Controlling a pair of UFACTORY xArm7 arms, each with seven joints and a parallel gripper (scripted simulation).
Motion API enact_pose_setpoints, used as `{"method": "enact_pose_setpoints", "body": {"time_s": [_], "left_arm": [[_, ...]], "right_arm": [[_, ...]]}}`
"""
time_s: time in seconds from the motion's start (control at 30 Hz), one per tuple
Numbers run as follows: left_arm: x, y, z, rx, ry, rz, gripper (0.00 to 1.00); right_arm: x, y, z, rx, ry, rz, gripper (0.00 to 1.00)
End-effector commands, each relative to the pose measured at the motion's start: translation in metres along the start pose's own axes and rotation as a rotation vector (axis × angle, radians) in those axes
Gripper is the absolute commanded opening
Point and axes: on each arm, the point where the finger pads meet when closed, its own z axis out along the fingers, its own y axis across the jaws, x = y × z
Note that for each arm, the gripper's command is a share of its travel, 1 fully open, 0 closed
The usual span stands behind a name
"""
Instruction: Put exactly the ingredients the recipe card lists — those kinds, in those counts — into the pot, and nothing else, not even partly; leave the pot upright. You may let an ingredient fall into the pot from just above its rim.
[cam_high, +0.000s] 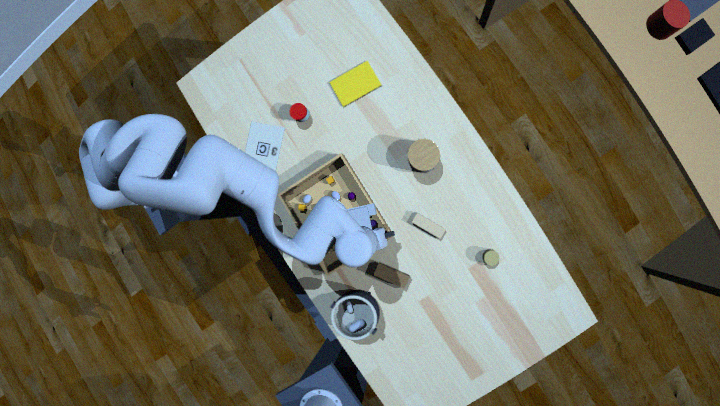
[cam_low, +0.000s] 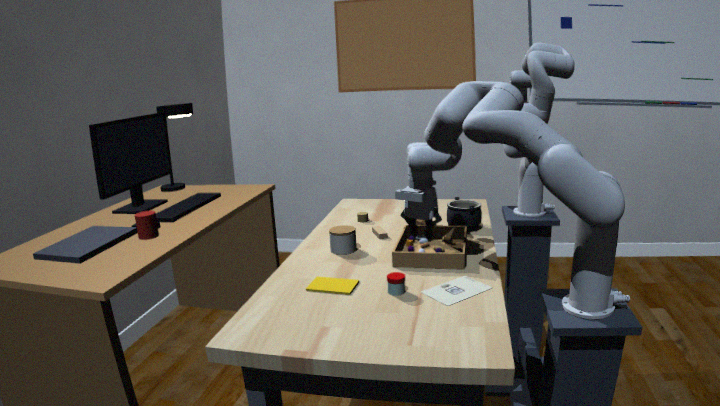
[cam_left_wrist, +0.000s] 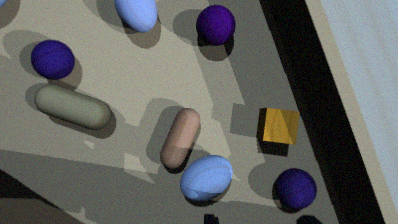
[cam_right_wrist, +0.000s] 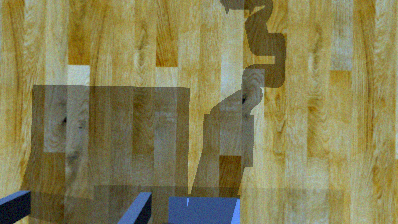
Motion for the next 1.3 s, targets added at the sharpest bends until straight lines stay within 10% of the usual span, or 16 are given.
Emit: {"method": "enact_pose_setpoints", "body": {"time_s": [0.0,0.07,0.1,1.27], "left_arm": [[-0.0005,0.0008,-0.0013,-0.003,-0.001,0.000,0.49],[-0.0005,0.0008,-0.0013,-0.003,-0.001,0.000,0.49],[-0.0005,0.0008,-0.0013,-0.003,-0.001,0.000,0.00],[-0.0005,0.0008,-0.0013,-0.003,-0.001,0.000,0.00]], "right_arm": [[0.0005,-0.0001,-0.0008,0.000,0.002,0.000,1.00],[0.0005,-0.0001,-0.0008,0.000,0.002,0.000,1.00],[0.0005,-0.0001,-0.0008,0.000,0.002,0.000,1.00],[0.0005,-0.0001,-0.0008,0.000,0.002,0.000,1.00]]}}
